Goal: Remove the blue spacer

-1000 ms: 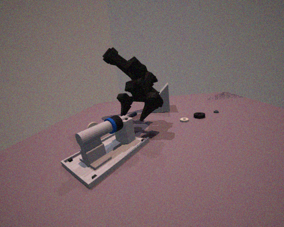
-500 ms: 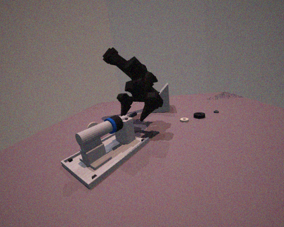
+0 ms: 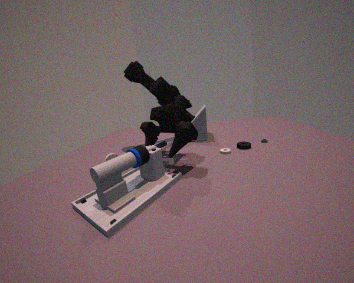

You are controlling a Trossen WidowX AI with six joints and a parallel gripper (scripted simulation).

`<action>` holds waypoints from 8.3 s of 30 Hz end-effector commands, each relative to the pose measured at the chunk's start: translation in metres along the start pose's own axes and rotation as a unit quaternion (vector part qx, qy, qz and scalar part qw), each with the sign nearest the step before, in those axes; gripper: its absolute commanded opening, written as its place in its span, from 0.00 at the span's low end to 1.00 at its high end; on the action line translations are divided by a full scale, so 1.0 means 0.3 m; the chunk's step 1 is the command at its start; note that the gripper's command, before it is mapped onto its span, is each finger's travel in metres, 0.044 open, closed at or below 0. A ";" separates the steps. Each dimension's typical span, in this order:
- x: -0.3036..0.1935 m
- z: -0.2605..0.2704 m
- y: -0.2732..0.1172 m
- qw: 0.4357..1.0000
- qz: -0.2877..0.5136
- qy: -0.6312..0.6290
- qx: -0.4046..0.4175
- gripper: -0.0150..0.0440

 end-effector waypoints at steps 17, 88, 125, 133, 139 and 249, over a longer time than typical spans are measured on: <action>0.006 0.005 0.009 1.000 -0.001 -0.001 0.001 1.00; -0.040 -0.003 -0.035 1.000 -0.001 -0.001 0.001 0.25; -0.051 -0.005 -0.046 1.000 -0.001 -0.001 0.001 0.25; -0.053 -0.006 -0.049 1.000 -0.001 -0.001 0.001 0.25; -0.055 -0.006 -0.051 1.000 -0.001 -0.001 0.001 0.25; -0.089 -0.011 -0.084 1.000 0.000 -0.001 0.001 0.25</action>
Point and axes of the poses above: the point midway between the two fingers, 35 mm back from their tips, its own y axis out along the fingers, its own z axis across the jaws, x = y × z, the point moved 3 cm from there along -y, back along the fingers, and after that the axes turned 9 degrees about y, right-handed, at the moved point
